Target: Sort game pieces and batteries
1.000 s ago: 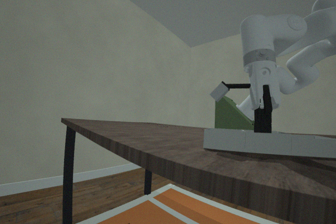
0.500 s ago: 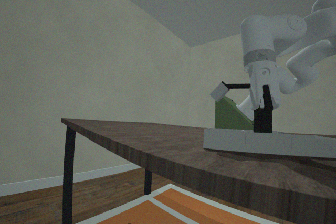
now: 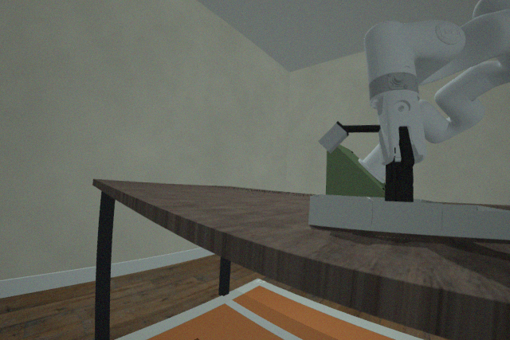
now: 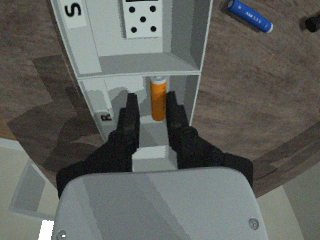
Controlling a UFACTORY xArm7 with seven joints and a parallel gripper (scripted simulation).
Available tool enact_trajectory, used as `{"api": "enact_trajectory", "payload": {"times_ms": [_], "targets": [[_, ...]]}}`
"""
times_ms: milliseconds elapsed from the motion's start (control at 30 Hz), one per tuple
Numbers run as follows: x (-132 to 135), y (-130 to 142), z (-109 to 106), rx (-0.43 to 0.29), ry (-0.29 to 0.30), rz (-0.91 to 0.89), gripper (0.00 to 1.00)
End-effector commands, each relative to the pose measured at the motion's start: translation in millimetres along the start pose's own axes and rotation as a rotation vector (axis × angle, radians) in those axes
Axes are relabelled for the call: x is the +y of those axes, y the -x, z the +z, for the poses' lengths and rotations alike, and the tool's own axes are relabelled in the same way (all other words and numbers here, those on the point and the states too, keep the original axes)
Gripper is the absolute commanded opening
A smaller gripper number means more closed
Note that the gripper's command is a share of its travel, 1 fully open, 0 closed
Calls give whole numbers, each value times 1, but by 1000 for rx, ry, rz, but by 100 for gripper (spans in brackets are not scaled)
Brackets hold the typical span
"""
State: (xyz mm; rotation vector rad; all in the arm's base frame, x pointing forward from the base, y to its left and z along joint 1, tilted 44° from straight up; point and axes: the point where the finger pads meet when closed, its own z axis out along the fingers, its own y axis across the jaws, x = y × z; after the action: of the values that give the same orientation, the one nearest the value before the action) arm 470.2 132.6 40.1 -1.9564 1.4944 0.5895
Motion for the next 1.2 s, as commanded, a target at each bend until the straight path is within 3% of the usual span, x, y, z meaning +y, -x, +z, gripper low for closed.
{"api": "enact_trajectory", "payload": {"times_ms": [0,600,733,967,1000,1167], "targets": [[-1,-1,-5,2,-5,1,28],[-1,-1,-25,2,-5,1,28],[-1,-1,-43,2,-5,1,28],[-1,-1,-43,2,-5,1,28],[5,-7,-44,3,-5,-49,23],[23,-24,-46,3,-4,-179,23]]}}
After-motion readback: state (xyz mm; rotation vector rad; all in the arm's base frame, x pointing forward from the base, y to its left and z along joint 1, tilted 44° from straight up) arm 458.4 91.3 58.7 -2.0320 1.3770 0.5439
